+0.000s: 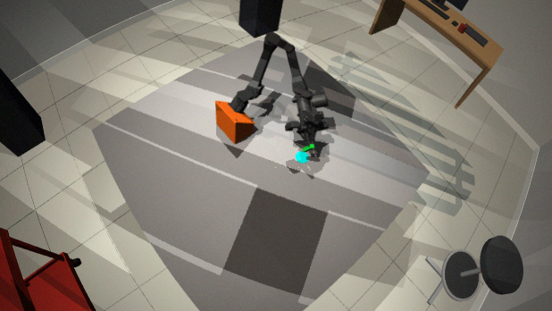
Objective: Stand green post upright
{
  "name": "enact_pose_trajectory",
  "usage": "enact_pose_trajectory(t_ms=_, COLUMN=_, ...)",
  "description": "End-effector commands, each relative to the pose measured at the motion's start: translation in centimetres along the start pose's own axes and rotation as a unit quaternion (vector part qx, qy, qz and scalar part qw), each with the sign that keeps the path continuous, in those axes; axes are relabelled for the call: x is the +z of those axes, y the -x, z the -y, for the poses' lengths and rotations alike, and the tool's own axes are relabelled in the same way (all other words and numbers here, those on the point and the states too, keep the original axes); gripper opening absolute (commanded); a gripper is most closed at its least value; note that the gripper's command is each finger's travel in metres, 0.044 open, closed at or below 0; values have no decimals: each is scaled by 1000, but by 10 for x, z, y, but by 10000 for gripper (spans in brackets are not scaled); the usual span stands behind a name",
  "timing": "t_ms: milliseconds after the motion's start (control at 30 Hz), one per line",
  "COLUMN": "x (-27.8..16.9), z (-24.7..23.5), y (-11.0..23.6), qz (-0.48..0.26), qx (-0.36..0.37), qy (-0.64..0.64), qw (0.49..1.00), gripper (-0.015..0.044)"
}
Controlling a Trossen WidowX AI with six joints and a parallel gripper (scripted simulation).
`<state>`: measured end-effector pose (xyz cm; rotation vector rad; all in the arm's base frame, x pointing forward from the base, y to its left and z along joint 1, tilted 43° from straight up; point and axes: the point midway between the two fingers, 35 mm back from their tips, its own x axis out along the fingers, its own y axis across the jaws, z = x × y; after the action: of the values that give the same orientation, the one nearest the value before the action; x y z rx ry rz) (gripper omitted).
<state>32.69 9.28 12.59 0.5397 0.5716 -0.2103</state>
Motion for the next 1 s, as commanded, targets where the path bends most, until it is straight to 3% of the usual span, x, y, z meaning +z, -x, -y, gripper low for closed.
enact_pose_trajectory(t_ms=0, x=-1, z=3, y=3, qz=13, qx=1, qy=-10, qw=1000, gripper=23)
enact_pose_trajectory(t_ms=967, x=4, z=6, y=23, qz=99, qx=32, qy=-80, qw=991, gripper=23)
